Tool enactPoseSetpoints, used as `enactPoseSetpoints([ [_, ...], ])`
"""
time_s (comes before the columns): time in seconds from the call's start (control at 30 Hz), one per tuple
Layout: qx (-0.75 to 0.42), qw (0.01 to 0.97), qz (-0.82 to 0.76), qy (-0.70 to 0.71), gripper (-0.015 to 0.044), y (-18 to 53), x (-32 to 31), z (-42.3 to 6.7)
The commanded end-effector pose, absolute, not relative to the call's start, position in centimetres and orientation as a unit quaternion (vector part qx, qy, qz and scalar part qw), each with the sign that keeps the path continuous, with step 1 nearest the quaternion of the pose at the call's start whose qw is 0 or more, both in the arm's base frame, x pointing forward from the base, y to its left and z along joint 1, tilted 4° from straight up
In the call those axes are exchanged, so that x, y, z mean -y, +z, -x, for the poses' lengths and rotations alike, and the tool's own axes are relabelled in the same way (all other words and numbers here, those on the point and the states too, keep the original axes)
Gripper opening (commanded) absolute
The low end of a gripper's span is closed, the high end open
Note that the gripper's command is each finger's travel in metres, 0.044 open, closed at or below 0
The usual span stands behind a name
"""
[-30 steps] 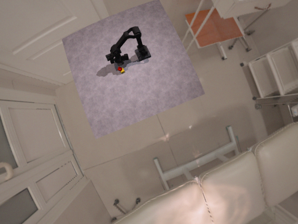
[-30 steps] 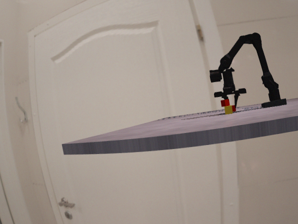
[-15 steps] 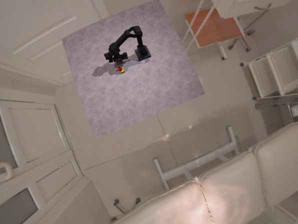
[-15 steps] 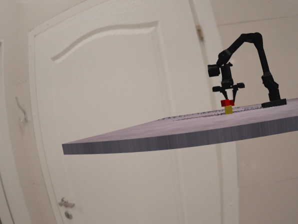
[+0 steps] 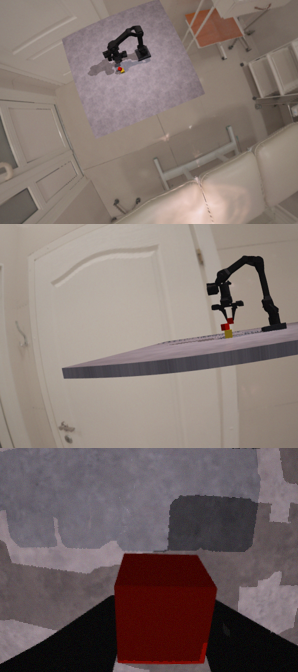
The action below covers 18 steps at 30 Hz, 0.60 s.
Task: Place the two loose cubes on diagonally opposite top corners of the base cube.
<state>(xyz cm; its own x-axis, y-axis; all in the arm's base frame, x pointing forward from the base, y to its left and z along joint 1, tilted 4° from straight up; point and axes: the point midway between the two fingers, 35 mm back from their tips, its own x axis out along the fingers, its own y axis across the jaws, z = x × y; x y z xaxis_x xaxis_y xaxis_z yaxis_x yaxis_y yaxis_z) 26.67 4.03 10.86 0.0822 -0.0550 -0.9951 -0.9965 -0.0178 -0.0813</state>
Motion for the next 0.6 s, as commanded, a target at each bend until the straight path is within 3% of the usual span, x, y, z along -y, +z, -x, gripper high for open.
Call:
enactPoseSetpoints([
  [0.0, -0.488, 0.504, 0.538, 0.468, 0.0105, 11.9, -4.1, -26.6],
  [0.57, -0.490, 0.502, 0.536, 0.470, 0.0105, 15.1, -4.0, -25.8],
])
